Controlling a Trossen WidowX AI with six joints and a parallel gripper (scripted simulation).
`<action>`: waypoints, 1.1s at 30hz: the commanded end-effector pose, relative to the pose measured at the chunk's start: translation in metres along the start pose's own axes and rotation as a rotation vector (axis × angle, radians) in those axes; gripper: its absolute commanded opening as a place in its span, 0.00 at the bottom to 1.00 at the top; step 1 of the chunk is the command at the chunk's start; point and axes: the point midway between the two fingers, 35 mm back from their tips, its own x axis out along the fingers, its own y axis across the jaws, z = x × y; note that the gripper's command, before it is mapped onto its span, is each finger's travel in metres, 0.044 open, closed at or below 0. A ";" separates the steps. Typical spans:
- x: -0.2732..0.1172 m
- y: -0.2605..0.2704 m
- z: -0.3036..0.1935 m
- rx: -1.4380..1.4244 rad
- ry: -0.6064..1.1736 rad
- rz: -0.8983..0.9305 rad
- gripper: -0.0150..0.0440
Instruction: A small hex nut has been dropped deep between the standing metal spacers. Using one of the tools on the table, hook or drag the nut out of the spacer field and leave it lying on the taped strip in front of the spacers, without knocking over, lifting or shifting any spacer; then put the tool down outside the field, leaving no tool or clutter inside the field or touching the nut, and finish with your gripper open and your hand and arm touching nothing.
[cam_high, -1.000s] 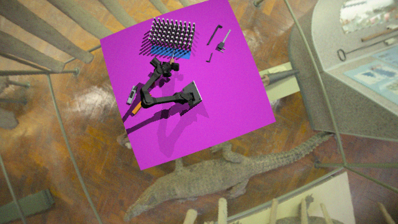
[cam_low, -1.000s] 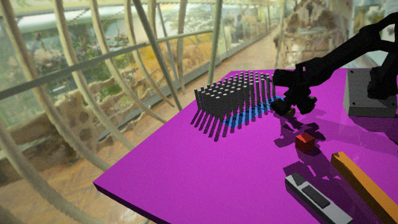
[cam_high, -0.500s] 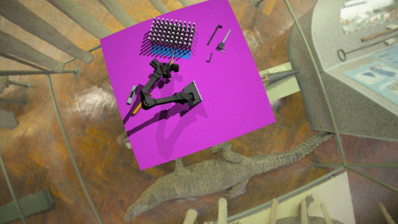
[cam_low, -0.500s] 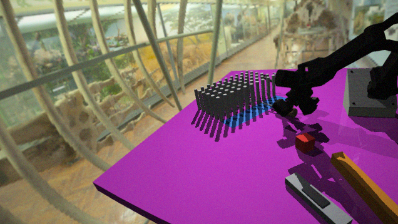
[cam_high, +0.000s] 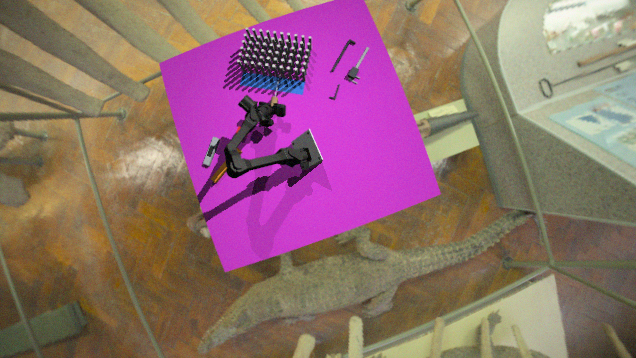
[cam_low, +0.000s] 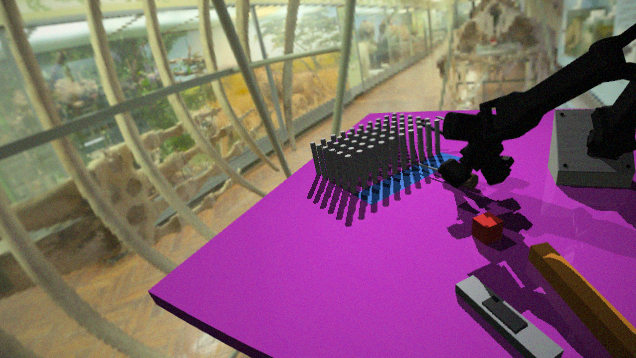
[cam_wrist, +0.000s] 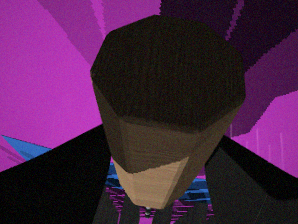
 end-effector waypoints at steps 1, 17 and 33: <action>-0.001 0.001 0.001 0.005 0.005 0.007 0.25; -0.006 0.001 0.009 0.005 0.005 0.006 0.25; -0.011 0.001 0.016 0.005 0.005 0.006 0.25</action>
